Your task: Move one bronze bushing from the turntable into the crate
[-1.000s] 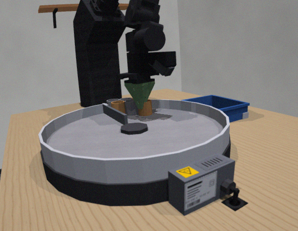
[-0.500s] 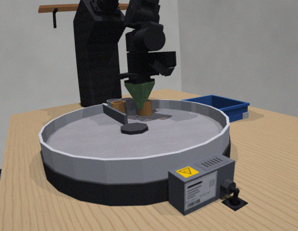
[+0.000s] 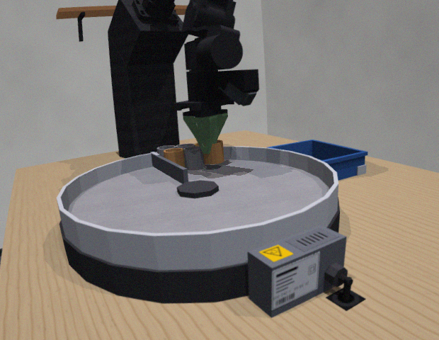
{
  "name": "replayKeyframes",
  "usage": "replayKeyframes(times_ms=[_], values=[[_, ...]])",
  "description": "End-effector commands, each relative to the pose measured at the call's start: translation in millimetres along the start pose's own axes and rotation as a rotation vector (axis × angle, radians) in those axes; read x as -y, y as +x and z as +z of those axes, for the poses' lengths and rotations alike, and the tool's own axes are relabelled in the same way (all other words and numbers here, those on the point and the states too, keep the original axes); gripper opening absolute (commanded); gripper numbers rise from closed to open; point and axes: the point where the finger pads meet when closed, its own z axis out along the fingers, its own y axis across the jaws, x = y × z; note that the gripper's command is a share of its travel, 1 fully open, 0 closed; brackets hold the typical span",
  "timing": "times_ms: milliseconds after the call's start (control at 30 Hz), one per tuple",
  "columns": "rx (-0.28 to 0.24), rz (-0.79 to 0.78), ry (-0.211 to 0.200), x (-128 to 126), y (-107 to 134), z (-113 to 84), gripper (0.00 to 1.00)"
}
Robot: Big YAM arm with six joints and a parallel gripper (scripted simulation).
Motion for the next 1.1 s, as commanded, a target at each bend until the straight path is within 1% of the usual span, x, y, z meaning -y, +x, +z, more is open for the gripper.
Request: replayKeyframes(times_ms=[0, 167, 333, 433, 467, 1067], values=[[0.004, -0.002, 0.018, 8, 0, -26.3, 0.0], [0.005, -0.003, 0.018, 7, 0, -48.1, 0.0], [0.004, -0.003, 0.019, 7, 0, -58.7, 0.0], [0.004, -0.003, 0.019, 7, 0, -59.3, 0.0], [-0.022, 0.0, -0.001, 1, 9, -50.3, 0.0], [-0.02, 0.002, 0.001, 1, 8, -50.3, 0.0]])
